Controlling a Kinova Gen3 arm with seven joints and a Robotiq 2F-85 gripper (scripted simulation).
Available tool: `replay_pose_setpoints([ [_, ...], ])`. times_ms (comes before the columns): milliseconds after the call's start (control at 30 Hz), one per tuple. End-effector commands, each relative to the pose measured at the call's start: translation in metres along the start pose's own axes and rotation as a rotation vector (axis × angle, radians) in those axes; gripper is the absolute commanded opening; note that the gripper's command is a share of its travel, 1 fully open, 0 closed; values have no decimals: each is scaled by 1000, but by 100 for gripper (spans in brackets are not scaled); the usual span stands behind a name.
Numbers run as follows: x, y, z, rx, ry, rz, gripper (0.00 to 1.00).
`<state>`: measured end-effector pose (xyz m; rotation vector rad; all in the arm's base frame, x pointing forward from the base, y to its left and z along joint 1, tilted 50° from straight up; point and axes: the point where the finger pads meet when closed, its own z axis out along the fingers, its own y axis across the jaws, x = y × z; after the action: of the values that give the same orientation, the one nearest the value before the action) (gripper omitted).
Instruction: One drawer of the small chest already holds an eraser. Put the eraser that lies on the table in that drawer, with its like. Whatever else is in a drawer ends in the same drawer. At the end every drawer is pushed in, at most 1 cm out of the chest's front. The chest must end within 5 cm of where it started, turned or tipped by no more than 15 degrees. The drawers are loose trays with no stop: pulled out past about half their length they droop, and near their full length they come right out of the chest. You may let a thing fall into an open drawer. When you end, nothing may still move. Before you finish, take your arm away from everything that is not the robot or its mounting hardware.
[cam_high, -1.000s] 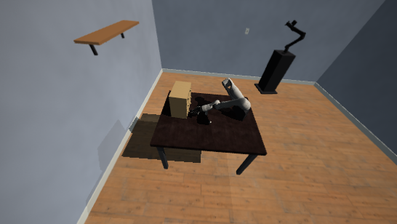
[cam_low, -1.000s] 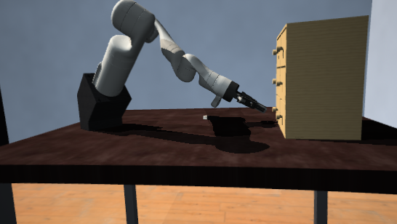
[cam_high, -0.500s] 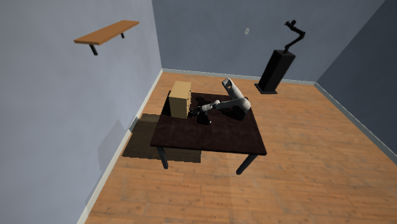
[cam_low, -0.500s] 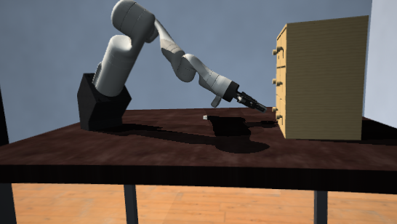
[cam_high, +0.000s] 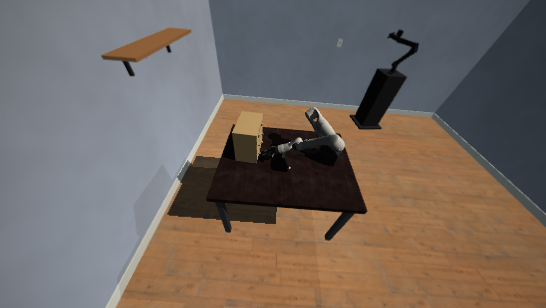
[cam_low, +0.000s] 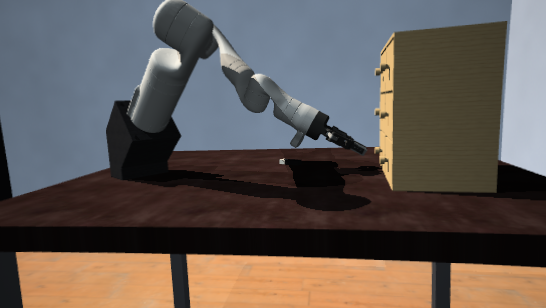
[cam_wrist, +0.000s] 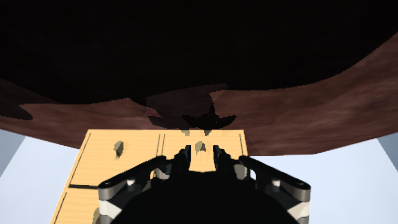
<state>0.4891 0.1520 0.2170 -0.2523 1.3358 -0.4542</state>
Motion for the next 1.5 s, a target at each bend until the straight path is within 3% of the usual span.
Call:
replay_pose_setpoints([
  [0,-1,0,0,0,-1,1,33],
  [800,-2,0,3,-1,-1,1,33],
  [1467,-16,0,27,0,-1,1,33],
])
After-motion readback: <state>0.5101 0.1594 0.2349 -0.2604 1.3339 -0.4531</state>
